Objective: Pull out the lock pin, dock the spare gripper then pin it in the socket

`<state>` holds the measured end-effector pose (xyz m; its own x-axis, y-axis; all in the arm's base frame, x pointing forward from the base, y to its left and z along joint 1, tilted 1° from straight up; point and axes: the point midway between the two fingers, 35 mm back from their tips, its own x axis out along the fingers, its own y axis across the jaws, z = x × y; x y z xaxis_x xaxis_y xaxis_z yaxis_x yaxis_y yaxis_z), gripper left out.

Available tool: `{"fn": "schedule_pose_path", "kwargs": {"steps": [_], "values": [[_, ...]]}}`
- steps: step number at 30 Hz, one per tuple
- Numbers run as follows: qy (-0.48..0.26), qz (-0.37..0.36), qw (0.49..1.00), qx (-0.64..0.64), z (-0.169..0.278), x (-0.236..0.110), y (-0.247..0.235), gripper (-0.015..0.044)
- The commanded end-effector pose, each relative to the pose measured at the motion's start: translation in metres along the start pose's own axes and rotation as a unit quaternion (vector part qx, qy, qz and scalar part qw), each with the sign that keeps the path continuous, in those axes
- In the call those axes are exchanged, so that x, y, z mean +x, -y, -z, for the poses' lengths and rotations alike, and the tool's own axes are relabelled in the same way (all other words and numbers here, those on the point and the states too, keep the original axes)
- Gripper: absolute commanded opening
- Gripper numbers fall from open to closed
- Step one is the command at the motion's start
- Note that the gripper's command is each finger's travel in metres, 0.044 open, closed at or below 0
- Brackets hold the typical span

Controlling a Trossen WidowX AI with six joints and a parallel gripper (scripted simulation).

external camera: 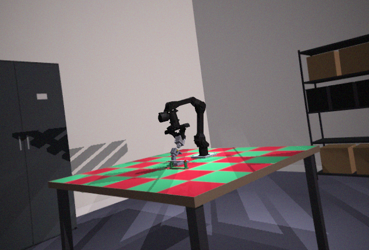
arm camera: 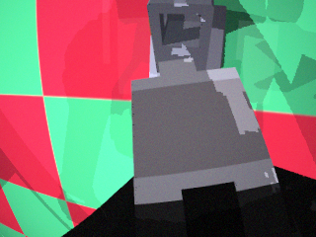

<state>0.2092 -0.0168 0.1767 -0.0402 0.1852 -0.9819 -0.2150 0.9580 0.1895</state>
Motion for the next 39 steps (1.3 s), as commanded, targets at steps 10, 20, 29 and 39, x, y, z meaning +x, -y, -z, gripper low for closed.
{"fn": "schedule_pose_path", "kwargs": {"steps": [10, 20, 29, 39], "values": [[-0.003, 0.068, 0.995, 0.068, 0.001, -0.013, -0.019, 0.0], [0.0, 0.094, 0.991, 0.096, 0.002, -0.017, -0.026, 0.0], [0.01, 0.091, 0.991, 0.101, -0.01, -0.01, -0.022, 0.0], [0.011, 0.091, 0.991, 0.1, -0.013, 0.0, -0.02, 0.0]]}}
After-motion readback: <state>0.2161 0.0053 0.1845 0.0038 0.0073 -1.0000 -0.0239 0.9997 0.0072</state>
